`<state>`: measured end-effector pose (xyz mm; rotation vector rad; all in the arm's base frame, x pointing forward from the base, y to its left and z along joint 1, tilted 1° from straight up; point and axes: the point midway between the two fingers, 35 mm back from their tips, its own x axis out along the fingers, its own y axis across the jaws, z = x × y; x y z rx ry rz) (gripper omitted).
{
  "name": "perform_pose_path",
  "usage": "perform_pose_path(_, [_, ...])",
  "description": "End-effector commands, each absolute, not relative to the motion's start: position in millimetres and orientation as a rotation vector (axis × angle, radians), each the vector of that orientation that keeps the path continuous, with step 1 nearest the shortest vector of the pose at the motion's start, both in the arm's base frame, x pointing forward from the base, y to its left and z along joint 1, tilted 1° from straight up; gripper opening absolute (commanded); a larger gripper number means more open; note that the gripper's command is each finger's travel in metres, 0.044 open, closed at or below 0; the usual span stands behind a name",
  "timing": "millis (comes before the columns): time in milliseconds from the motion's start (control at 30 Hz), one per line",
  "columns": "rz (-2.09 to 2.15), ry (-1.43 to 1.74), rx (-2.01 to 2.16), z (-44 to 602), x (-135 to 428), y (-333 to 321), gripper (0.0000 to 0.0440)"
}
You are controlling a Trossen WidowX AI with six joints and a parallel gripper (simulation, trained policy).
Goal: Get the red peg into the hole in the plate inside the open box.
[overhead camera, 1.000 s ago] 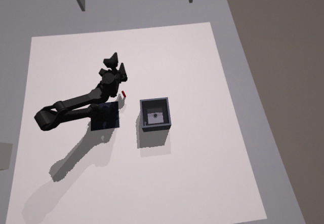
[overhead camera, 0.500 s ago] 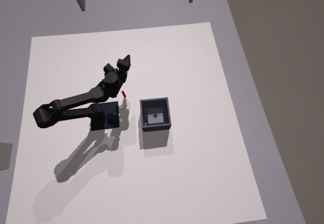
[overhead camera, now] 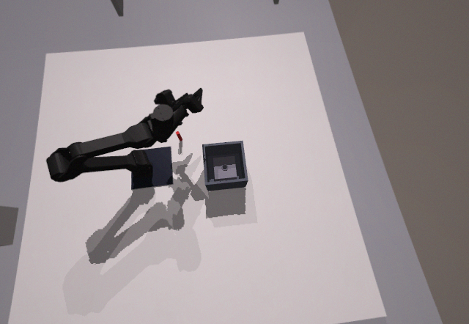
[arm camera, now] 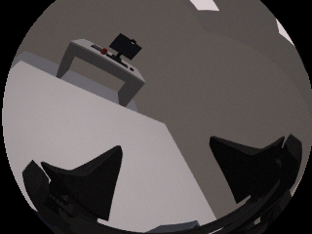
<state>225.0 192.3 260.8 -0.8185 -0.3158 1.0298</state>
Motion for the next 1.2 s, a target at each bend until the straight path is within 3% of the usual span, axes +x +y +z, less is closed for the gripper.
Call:
perform_pose_path(0, [1.0,-0.223,-0.718,267,231,185,0.044])
perform_pose_path(1167, [0.687,0.575,0.203,248,240,137,0.044])
